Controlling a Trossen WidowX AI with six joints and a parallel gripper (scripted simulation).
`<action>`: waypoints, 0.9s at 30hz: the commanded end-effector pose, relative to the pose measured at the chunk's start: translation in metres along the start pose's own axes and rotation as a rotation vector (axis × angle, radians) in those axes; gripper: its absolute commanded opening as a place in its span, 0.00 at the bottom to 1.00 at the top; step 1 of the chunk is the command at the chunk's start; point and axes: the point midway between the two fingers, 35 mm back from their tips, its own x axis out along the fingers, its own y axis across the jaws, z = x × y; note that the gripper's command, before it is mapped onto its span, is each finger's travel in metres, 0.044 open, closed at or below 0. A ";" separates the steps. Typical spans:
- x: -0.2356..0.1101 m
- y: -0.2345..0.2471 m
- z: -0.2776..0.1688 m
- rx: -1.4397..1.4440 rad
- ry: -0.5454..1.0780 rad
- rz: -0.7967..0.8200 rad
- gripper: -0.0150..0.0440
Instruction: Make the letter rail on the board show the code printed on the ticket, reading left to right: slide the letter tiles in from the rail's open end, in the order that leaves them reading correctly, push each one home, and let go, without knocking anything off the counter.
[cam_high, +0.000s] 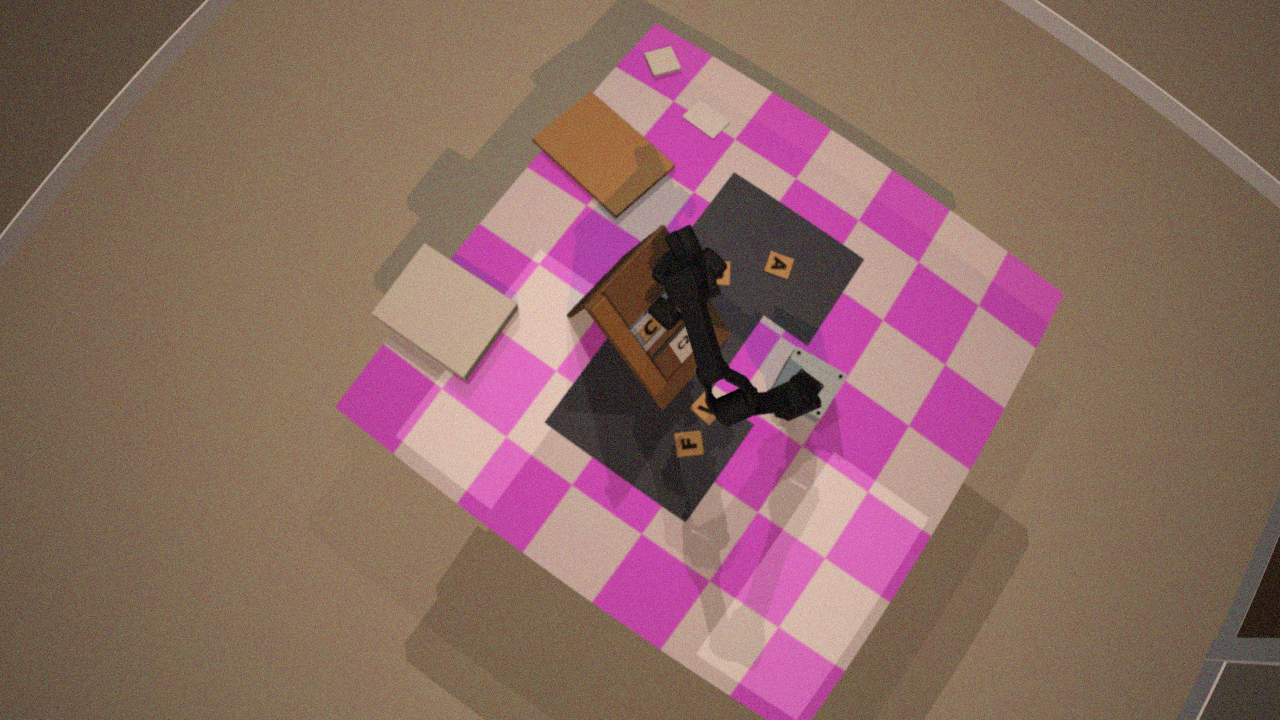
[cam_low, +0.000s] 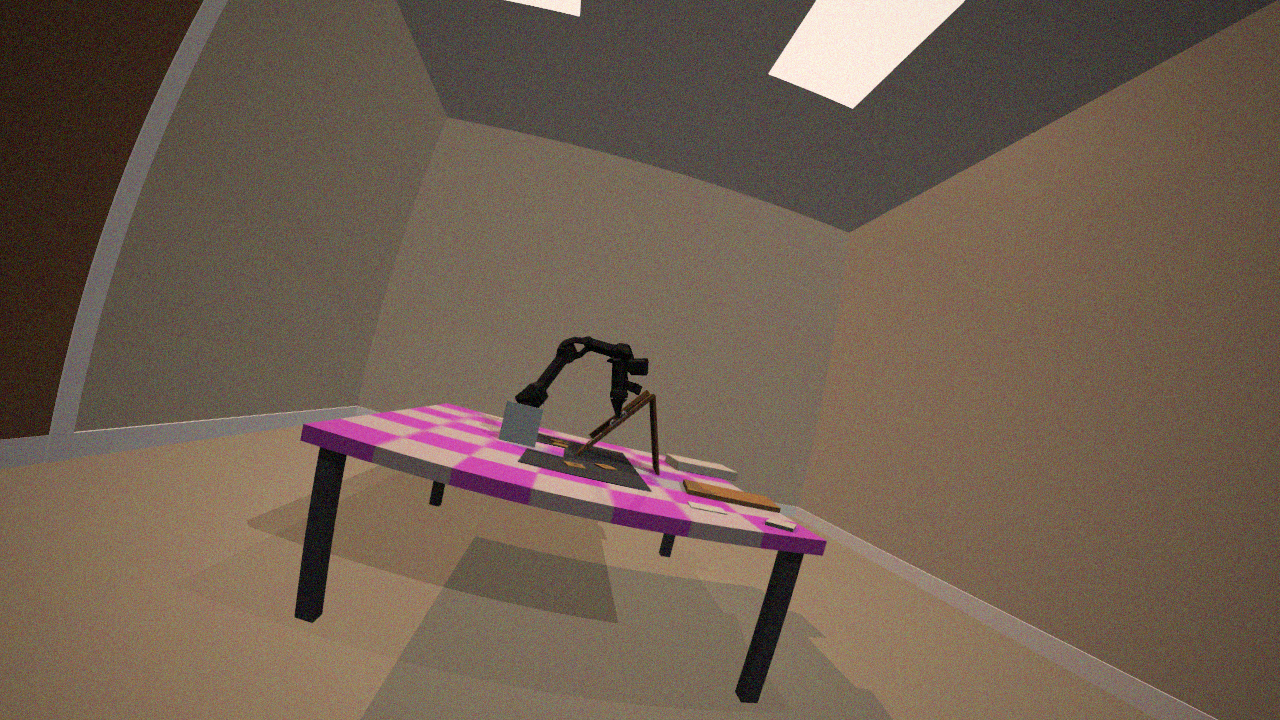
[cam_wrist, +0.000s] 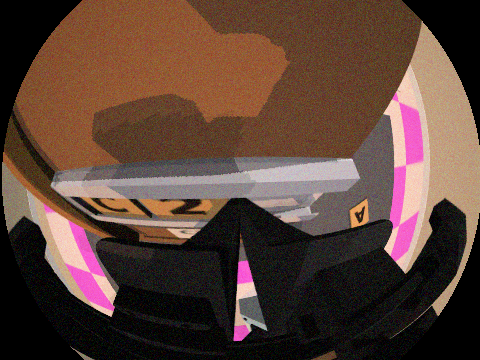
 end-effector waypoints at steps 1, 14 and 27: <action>0.000 0.002 0.000 0.005 0.000 0.006 0.25; 0.000 0.007 0.000 0.005 0.000 0.006 0.25; 0.000 0.011 0.000 0.005 0.000 0.006 0.25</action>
